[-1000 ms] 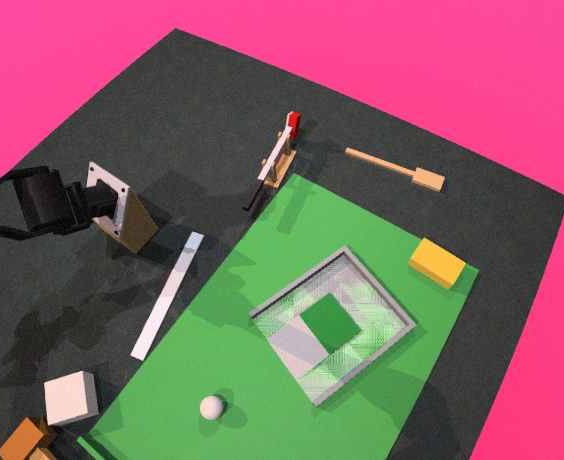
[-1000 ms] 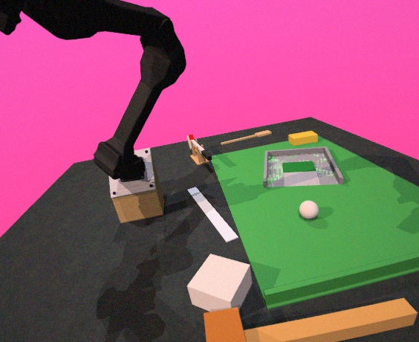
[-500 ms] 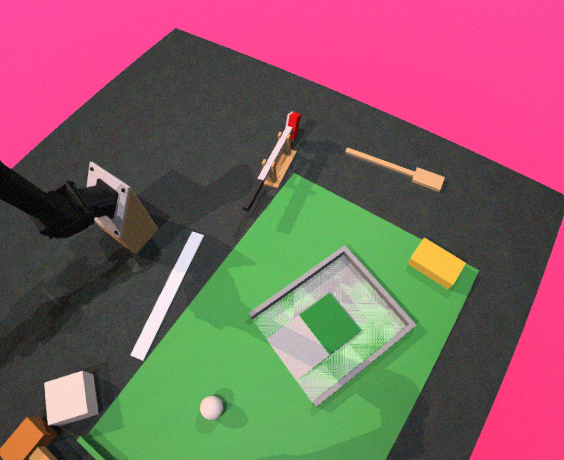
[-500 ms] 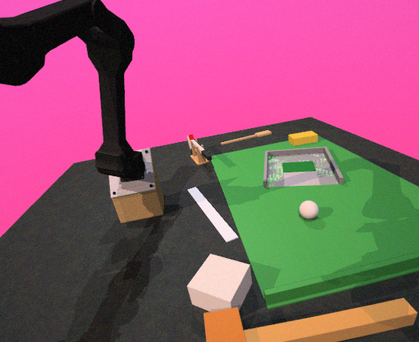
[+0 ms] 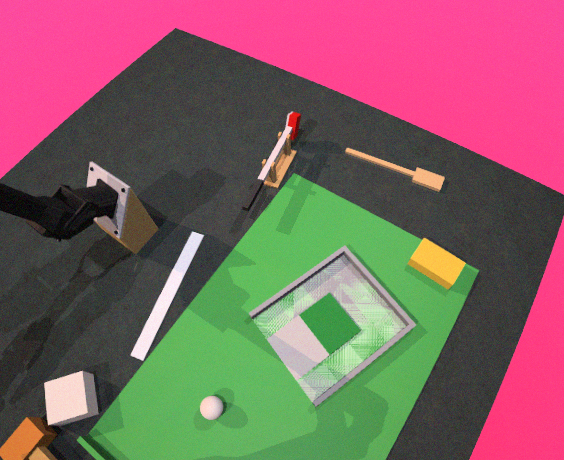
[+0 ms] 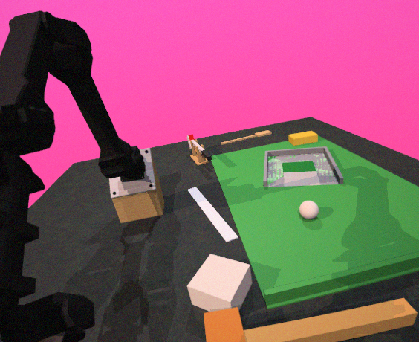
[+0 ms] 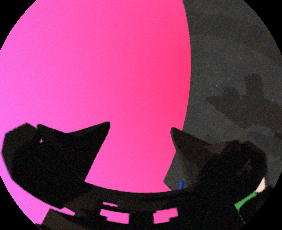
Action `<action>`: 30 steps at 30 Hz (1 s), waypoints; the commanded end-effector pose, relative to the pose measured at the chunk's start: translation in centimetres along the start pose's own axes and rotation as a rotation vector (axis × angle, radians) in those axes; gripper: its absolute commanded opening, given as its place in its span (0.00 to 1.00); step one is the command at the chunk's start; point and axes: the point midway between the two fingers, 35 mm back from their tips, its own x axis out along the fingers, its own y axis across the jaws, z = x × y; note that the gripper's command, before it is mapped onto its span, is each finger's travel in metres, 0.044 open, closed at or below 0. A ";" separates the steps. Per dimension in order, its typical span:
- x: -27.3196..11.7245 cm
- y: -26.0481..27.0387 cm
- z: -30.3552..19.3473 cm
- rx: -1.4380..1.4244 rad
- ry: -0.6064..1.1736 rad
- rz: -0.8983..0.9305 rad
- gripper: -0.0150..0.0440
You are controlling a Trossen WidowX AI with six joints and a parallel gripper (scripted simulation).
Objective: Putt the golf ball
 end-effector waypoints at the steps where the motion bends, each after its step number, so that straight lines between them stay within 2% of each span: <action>1: 1.8 -4.2 -2.7 -0.069 0.082 -0.116 1.00; 8: 2.6 -11.6 -9.4 -0.197 0.290 -0.299 1.00; 15: 0.6 -17.1 -17.3 -0.322 0.533 -0.407 1.00; 22: -3.7 -23.3 -25.1 -0.537 0.798 -0.489 1.00; 30: -12.1 -32.2 -32.4 -0.948 1.171 -0.524 1.00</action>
